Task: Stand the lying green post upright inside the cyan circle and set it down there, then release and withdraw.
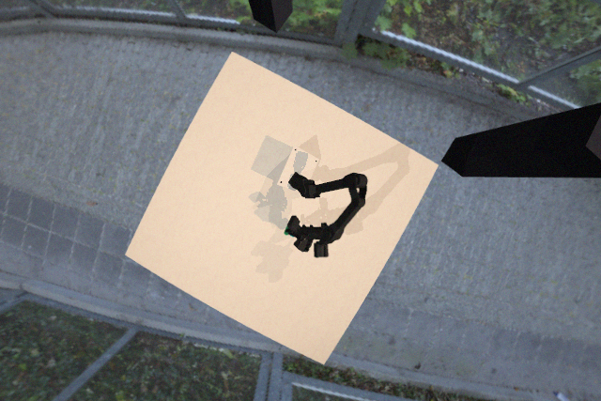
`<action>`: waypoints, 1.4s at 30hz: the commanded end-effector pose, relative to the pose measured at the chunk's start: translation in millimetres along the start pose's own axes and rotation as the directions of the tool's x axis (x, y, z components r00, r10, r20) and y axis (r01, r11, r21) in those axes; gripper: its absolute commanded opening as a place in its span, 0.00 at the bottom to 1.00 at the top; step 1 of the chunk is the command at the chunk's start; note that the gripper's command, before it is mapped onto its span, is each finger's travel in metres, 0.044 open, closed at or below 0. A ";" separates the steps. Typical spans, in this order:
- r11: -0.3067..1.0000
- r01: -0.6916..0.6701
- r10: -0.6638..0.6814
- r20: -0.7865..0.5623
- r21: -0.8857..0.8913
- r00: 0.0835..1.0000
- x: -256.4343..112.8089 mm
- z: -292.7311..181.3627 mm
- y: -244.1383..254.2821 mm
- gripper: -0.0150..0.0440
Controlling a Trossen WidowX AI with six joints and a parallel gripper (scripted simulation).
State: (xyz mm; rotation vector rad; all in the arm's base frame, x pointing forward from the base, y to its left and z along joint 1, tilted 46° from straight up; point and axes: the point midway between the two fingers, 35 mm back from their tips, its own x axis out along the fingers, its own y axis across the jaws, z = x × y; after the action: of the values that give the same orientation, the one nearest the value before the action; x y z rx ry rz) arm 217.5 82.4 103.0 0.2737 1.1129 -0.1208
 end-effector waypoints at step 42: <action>0.989 -0.079 0.040 0.290 0.123 0.956 -11.4 7.2 3.9 0.29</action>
State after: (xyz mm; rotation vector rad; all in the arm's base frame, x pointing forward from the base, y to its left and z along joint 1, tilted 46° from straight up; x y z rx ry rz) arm 219.6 84.9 114.9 0.3818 0.8355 -0.1699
